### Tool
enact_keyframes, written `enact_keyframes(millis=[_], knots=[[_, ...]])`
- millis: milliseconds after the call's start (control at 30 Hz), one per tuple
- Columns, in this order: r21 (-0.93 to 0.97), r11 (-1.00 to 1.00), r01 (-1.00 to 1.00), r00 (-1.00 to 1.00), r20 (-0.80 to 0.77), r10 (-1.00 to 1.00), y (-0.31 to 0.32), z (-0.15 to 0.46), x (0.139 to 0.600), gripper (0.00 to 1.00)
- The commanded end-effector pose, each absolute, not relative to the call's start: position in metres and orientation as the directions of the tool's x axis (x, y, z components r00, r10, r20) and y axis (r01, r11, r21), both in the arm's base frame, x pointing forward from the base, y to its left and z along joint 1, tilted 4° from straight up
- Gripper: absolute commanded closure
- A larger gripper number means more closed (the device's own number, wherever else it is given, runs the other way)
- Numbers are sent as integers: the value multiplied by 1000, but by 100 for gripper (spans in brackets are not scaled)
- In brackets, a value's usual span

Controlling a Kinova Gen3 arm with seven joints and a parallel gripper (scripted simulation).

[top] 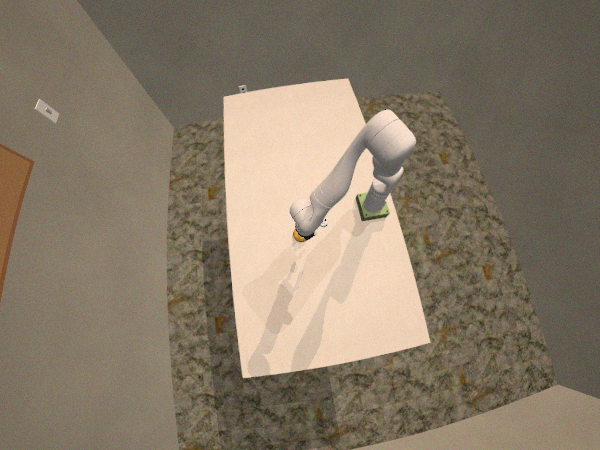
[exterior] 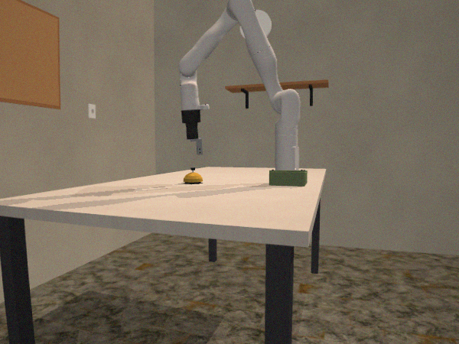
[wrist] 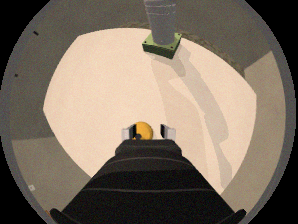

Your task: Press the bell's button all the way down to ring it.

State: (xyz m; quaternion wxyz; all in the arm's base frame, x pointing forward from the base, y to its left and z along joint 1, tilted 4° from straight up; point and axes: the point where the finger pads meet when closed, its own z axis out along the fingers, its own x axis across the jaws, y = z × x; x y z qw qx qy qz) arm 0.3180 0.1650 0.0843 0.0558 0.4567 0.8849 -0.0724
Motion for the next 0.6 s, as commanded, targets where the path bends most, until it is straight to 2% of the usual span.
enact_keyframes(millis=[0, 567], knots=[[-70, 561, 825, -564, -161, 810, 163, 86, 323, 0], [-55, 537, 842, -539, -138, 831, 160, 88, 332, 0]])
